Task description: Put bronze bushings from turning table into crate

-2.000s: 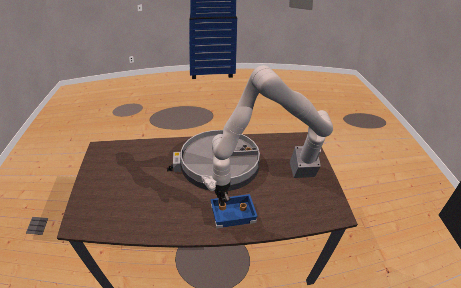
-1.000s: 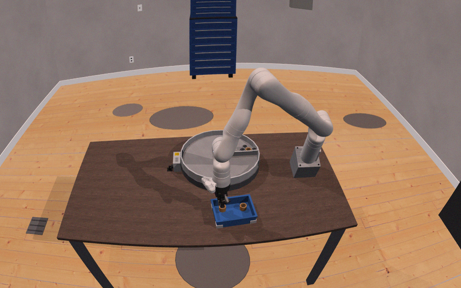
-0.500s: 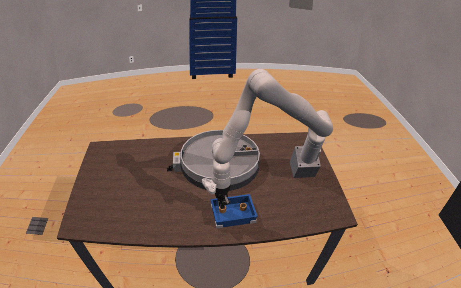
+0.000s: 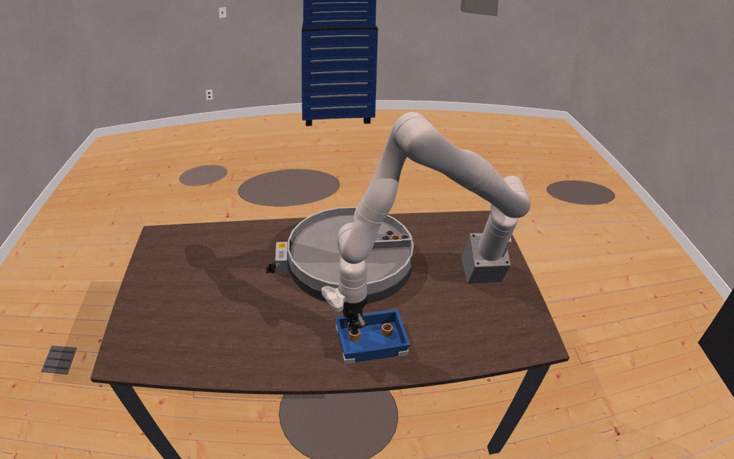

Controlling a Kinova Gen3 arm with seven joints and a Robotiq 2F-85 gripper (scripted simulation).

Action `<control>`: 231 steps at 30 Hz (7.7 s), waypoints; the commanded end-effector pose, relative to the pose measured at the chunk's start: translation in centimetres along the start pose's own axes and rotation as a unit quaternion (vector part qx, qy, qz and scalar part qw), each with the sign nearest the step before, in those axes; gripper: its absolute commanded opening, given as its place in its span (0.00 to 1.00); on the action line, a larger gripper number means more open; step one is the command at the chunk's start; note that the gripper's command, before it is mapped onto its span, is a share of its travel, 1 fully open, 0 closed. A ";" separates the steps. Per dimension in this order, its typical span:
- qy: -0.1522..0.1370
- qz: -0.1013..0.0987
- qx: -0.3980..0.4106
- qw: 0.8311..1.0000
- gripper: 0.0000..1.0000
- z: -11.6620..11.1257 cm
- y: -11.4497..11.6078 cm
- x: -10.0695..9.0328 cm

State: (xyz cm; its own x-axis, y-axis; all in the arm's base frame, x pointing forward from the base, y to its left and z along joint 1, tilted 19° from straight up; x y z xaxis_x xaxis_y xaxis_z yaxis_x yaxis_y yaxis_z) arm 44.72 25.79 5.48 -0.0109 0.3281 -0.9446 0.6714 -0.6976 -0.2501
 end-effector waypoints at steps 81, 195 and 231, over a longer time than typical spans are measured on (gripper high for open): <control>0.000 0.000 0.000 1.000 0.16 -0.1 0.0 0.3; 0.000 0.000 0.000 1.000 0.16 0.0 0.1 -11.7; -0.001 -0.001 0.000 1.000 0.16 0.1 0.1 -11.7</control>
State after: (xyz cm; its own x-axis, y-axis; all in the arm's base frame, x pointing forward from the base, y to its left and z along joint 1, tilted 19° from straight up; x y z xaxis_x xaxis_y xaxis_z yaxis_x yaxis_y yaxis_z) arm 44.78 21.91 16.38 -0.0145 0.3278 -0.9446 0.6712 -0.6971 -0.2522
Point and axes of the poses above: the point where the finger pads meet when closed, its own x axis out along the fingers, its own y axis across the jaws, z = x × y, the point moved 6 cm from there along -x, back along the fingers, and after that the axes turned 14 degrees about -x, right-handed, at the moved point
